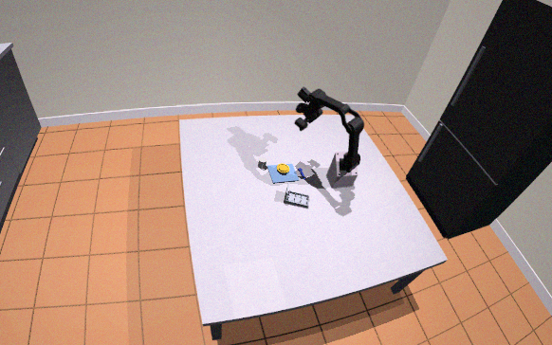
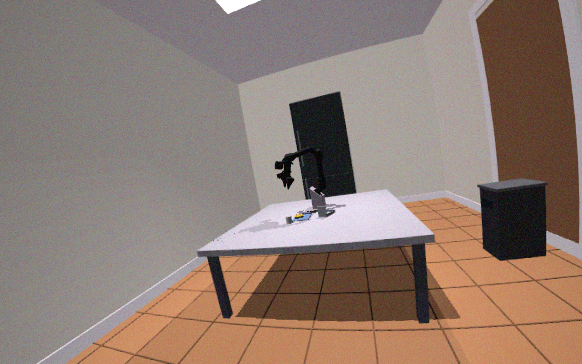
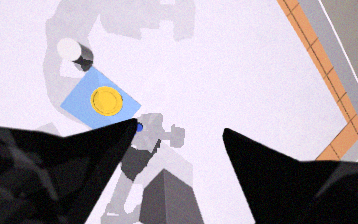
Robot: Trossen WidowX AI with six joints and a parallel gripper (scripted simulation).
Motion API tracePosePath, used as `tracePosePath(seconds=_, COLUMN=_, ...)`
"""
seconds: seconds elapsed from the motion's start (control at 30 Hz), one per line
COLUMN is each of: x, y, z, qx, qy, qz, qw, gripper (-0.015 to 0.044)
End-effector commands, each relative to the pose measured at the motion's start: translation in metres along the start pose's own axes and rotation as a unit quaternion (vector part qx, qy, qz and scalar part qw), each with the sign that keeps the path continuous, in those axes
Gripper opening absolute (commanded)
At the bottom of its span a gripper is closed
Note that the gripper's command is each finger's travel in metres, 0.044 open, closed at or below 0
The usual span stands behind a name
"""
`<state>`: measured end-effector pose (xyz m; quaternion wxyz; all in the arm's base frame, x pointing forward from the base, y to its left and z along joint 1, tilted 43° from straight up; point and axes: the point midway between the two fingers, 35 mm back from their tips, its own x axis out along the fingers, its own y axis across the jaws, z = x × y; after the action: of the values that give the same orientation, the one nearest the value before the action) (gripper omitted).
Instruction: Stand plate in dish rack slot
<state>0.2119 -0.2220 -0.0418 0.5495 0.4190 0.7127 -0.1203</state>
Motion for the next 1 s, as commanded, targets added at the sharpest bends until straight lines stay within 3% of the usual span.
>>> tracePosePath(seconds=0.0, x=0.001, y=0.020, z=0.004, qx=-0.060, qy=0.005, qz=0.013, qw=0.998, gripper=0.0400)
tracePosePath(seconds=0.37, x=0.010, y=0.085, z=0.005, qx=-0.240, qy=0.025, qz=0.055, qw=0.969, gripper=0.0400)
tracePosePath(seconds=0.77, x=0.023, y=0.155, z=-0.007, qx=-0.420, qy=0.044, qz=0.106, qw=0.900, gripper=0.0400)
tracePosePath(seconds=0.97, x=0.027, y=0.163, z=-0.010, qx=-0.440, qy=0.046, qz=0.113, qw=0.890, gripper=0.0400)
